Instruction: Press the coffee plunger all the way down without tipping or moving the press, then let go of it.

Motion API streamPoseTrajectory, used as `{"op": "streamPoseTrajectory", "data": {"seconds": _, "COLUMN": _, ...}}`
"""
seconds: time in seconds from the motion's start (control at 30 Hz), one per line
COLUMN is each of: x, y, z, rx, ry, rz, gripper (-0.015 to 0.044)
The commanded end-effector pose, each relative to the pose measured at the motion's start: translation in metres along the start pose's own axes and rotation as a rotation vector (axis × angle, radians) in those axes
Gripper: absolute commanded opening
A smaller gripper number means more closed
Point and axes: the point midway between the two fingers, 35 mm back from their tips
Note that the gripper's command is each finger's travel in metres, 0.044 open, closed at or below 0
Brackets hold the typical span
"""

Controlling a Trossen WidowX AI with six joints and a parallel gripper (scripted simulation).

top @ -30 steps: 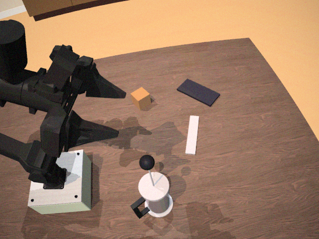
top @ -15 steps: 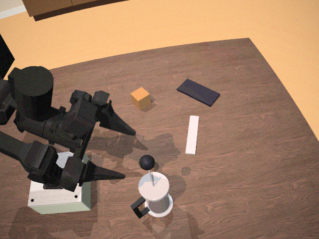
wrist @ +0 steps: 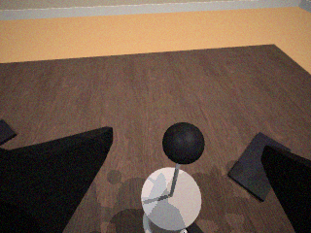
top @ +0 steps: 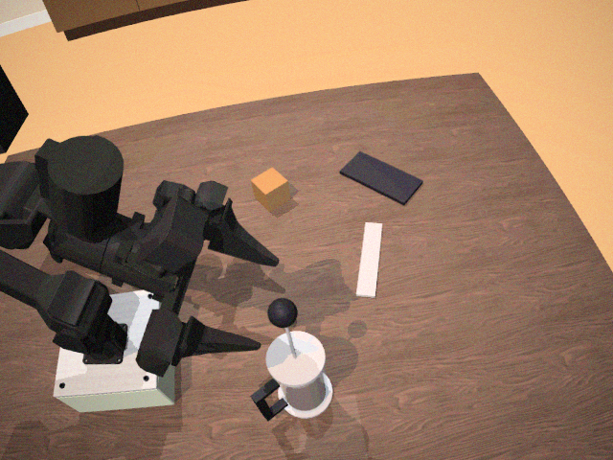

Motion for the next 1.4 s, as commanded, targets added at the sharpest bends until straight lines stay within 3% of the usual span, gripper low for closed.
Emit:
{"op": "streamPoseTrajectory", "data": {"seconds": 0.0, "x": -0.008, "y": -0.003, "z": 0.0, "rx": -0.003, "ry": -0.003, "rz": 0.008, "gripper": 0.044}}
{"op": "streamPoseTrajectory", "data": {"seconds": 0.37, "x": -0.023, "y": -0.004, "z": 0.0, "rx": -0.004, "ry": -0.003, "rz": 0.007, "gripper": 0.044}}
{"op": "streamPoseTrajectory", "data": {"seconds": 0.77, "x": -0.023, "y": -0.004, "z": 0.0, "rx": -0.004, "ry": -0.003, "rz": 0.007, "gripper": 0.0125}}
{"op": "streamPoseTrajectory", "data": {"seconds": 1.37, "x": -0.03, "y": -0.012, "z": -0.001, "rx": -0.004, "ry": -0.003, "rz": 0.007, "gripper": 0.0118}}
Point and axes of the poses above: the point midway between the two fingers, 35 mm back from their tips, its own x axis back along the fingers, its own z axis across the jaws, y = z × x, and after that the axes turned 1 degree about -x, right-handed
